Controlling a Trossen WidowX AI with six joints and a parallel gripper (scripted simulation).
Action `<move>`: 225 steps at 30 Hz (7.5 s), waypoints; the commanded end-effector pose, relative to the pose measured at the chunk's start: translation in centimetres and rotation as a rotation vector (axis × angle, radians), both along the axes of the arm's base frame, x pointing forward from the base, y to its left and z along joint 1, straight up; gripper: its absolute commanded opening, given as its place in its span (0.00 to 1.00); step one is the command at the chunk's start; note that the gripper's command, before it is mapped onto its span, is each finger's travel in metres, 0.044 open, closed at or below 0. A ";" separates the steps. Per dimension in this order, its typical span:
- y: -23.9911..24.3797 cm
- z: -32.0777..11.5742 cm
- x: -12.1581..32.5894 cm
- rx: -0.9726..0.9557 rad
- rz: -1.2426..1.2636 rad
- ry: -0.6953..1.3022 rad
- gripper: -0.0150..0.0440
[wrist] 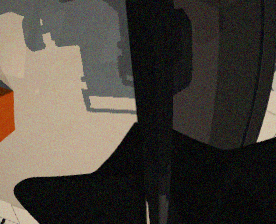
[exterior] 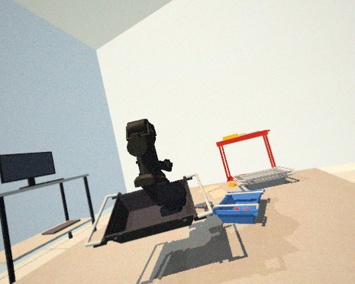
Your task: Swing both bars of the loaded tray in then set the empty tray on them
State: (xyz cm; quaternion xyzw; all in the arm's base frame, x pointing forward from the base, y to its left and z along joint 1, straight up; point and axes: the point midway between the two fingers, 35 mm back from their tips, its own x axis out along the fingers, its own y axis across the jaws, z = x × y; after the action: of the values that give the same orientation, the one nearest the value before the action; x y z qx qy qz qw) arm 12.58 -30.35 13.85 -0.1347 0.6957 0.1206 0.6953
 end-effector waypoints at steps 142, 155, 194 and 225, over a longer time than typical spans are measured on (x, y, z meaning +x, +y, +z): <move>29.5 0.1 20.7 -0.001 0.969 -0.013 0.25; 29.5 -2.0 20.9 -0.001 0.969 -0.013 0.25; 29.7 -6.7 19.7 0.000 0.969 -0.012 0.25; 29.7 -6.7 19.7 0.000 0.969 -0.012 0.25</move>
State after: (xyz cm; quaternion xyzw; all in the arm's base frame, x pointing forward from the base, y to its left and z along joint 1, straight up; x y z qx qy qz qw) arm 32.79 -0.75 7.42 -0.4501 0.5448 0.4242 0.5662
